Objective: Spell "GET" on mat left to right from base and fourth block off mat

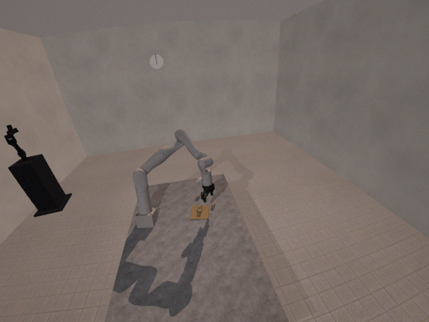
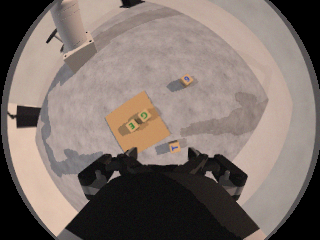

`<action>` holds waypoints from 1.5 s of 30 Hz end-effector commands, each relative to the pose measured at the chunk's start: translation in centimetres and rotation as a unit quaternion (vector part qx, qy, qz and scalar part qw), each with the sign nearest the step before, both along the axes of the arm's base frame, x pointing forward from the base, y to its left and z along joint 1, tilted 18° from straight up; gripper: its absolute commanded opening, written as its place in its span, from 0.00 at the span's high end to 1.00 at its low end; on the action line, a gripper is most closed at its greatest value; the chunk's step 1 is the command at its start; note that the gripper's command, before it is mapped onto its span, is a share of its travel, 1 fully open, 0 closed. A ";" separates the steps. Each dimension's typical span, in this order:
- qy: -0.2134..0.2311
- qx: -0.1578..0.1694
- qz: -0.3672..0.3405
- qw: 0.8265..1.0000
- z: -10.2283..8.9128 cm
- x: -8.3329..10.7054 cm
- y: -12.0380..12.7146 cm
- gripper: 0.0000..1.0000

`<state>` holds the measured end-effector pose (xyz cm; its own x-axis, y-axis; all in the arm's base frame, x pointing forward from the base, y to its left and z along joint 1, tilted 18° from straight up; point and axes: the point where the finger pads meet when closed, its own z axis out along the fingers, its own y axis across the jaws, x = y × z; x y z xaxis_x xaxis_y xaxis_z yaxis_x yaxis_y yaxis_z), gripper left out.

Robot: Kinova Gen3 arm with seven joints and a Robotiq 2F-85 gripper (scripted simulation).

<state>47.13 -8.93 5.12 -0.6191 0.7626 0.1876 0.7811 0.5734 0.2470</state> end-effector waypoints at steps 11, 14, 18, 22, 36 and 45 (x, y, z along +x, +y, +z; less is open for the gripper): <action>-0.043 -0.011 0.116 0.992 0.5 3.1 0.8 0.00; -0.044 -0.011 0.118 0.992 0.5 3.2 0.8 0.00; -0.044 -0.011 0.118 0.992 0.5 3.2 0.8 0.50; -0.044 -0.011 0.118 0.992 0.5 3.2 0.8 0.50; -0.044 -0.011 0.118 0.992 0.5 3.2 0.8 0.50; -0.044 -0.011 0.118 0.992 0.5 3.2 0.8 0.50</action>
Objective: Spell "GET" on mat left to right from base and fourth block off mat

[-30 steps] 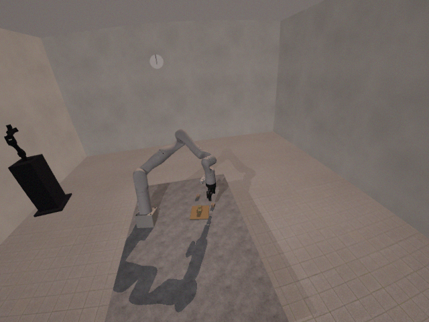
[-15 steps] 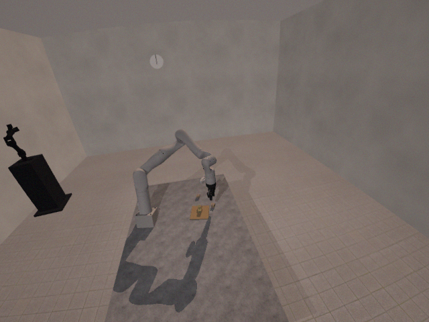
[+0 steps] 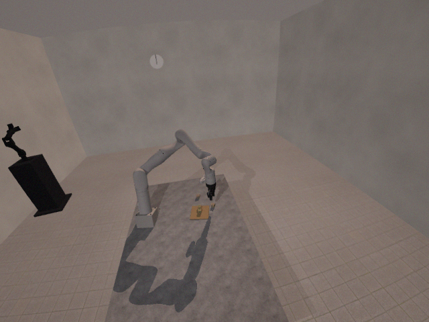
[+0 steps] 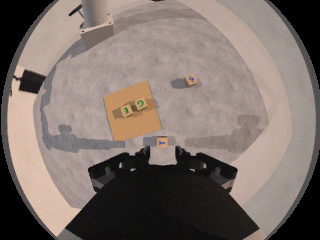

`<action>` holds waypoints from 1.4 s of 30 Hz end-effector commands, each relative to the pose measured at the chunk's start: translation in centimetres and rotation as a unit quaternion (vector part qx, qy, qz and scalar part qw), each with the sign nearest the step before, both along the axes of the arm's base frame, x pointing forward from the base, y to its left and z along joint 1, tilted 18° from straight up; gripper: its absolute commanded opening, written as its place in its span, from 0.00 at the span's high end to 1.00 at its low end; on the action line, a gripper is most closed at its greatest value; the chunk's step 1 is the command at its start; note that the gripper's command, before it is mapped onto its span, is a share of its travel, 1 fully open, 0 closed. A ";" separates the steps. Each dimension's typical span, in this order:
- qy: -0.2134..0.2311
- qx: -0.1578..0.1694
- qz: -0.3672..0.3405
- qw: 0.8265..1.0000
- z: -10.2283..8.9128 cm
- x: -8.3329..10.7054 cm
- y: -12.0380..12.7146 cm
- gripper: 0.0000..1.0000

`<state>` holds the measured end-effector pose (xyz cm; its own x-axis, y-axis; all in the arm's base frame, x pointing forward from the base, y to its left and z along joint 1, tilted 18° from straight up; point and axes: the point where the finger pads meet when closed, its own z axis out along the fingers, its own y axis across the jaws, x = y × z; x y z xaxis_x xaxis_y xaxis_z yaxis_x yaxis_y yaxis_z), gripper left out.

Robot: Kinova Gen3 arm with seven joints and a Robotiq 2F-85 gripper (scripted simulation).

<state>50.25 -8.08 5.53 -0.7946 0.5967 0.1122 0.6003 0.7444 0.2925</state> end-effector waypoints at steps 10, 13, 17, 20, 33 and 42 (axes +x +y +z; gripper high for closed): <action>-0.001 0.000 0.000 1.000 0.0 0.0 0.0 0.50; -0.001 0.000 0.000 1.000 -0.1 0.1 0.0 0.50; -0.001 0.000 0.000 1.000 -0.2 0.1 0.0 0.50; -0.001 0.000 0.000 1.000 -0.5 0.1 0.1 0.50; -0.001 0.000 0.000 1.000 -2.0 0.2 0.5 0.50; -0.001 0.000 0.000 1.000 -3.2 0.3 0.9 0.50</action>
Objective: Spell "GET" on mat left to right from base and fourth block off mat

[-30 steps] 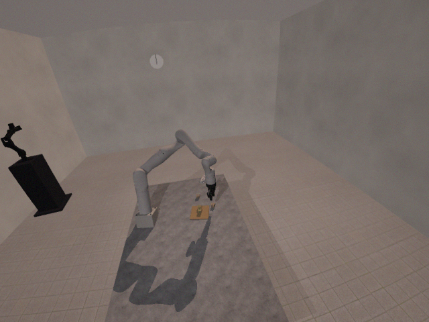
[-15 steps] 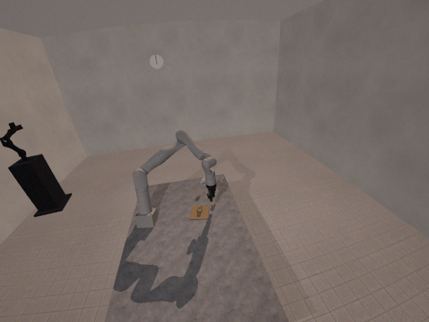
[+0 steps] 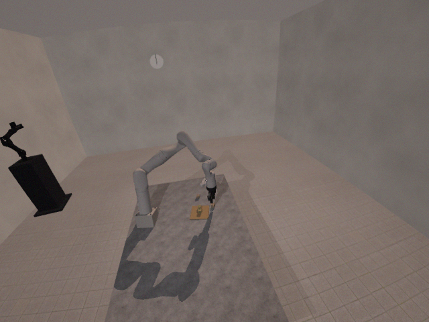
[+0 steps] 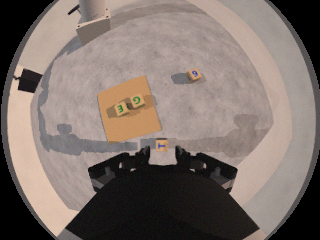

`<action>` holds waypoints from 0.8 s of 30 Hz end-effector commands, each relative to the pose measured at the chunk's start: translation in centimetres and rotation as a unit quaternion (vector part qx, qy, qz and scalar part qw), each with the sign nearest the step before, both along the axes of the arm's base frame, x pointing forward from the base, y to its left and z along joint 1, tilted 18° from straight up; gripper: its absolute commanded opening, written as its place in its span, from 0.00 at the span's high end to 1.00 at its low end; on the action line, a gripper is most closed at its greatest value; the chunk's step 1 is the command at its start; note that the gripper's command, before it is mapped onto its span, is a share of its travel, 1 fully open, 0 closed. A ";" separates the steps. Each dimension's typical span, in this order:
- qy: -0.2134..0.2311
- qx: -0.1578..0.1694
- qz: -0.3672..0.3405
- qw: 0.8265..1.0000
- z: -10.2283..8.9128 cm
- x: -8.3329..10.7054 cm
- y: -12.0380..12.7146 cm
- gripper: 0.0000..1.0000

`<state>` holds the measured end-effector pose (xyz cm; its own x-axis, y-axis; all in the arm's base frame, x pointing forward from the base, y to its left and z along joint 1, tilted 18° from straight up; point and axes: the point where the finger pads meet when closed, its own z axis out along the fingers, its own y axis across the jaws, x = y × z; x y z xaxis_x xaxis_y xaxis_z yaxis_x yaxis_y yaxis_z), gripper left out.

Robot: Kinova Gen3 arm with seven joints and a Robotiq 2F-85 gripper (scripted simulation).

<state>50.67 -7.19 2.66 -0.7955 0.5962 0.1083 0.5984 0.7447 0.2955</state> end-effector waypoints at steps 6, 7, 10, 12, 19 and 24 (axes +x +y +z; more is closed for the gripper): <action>0.002 0.000 0.000 1.000 -1.1 0.0 0.2 0.50; 0.002 0.000 0.000 1.000 -1.2 0.0 0.3 0.50; 0.002 0.000 0.000 1.000 -1.4 0.0 0.3 0.50; 0.002 0.000 0.000 1.000 -1.5 0.0 0.4 0.50; 0.002 0.000 0.000 1.000 -2.0 0.0 0.5 0.50; 0.002 0.000 0.000 1.000 -2.0 0.0 0.5 0.50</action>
